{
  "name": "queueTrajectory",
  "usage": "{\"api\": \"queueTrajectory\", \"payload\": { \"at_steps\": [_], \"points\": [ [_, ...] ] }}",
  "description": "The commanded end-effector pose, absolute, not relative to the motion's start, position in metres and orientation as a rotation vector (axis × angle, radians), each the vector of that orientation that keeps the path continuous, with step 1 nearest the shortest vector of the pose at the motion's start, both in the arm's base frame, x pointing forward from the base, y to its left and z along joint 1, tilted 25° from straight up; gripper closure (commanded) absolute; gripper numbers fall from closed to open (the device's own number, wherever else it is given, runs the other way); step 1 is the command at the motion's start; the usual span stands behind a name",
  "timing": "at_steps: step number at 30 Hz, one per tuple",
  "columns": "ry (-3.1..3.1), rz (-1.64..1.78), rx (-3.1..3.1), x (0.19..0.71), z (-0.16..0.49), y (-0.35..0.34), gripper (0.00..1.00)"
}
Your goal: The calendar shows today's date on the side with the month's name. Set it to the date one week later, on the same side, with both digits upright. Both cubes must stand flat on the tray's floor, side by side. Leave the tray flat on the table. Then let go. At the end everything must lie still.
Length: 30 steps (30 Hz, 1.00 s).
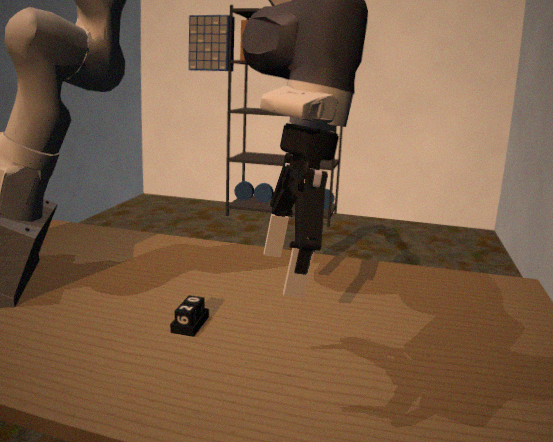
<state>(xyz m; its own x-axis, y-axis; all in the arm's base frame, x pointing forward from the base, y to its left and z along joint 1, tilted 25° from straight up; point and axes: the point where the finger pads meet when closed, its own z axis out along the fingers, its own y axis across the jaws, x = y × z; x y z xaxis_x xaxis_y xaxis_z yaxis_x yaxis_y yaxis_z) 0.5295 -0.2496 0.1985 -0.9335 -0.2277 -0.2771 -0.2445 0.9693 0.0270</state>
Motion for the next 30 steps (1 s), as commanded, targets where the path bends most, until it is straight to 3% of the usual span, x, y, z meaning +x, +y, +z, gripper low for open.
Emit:
{"api": "queueTrajectory", "payload": {
  "at_steps": [1, 20, 30],
  "points": [
    [2.844, 0.088, -0.348, 0.530, 0.199, -0.250, 0.00],
    [2.840, 0.094, -0.334, 0.526, 0.198, -0.246, 0.00],
    [2.756, 0.204, 0.037, 0.433, 0.167, -0.164, 0.00]
  ]
}}
